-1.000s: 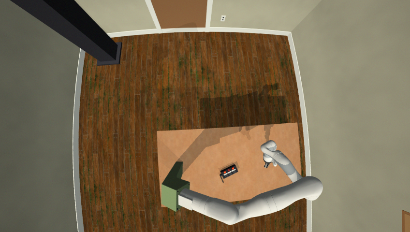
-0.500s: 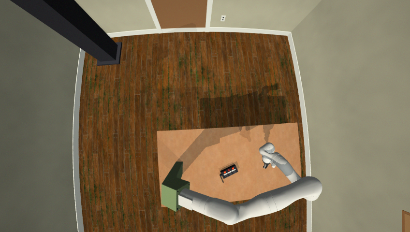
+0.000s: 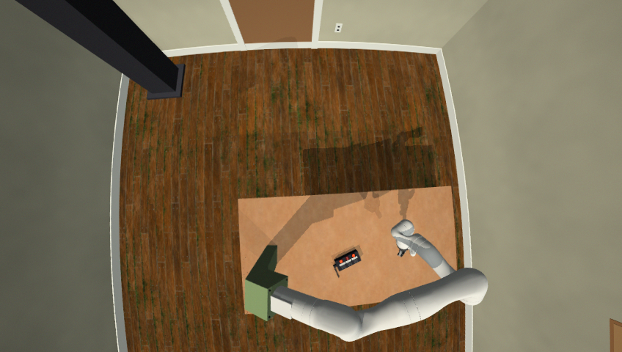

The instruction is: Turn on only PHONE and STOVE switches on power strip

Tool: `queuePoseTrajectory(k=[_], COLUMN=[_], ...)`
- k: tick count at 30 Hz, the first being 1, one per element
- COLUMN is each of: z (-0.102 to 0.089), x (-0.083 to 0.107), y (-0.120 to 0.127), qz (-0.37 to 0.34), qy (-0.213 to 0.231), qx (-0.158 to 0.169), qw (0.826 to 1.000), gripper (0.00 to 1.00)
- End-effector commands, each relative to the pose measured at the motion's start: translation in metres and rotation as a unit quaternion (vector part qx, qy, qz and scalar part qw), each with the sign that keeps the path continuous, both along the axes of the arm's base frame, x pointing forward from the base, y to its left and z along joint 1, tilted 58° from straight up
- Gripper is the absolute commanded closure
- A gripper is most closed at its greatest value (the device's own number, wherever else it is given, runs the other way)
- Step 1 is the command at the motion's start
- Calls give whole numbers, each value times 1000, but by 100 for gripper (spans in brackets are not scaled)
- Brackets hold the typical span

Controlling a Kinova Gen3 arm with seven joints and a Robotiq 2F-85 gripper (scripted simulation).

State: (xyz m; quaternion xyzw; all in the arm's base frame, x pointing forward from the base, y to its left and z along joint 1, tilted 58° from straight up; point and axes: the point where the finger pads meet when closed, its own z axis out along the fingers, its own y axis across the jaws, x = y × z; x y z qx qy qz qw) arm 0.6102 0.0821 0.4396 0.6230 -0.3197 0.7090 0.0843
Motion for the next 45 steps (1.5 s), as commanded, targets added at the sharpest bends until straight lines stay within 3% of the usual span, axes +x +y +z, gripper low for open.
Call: queuePoseTrajectory(k=[1,45], z=[-3,-35], x=[3,26], y=[-5,-21], qz=[5,74], qy=[-2,-11], qx=[1,34], qw=[1000,997], gripper=[100,100])
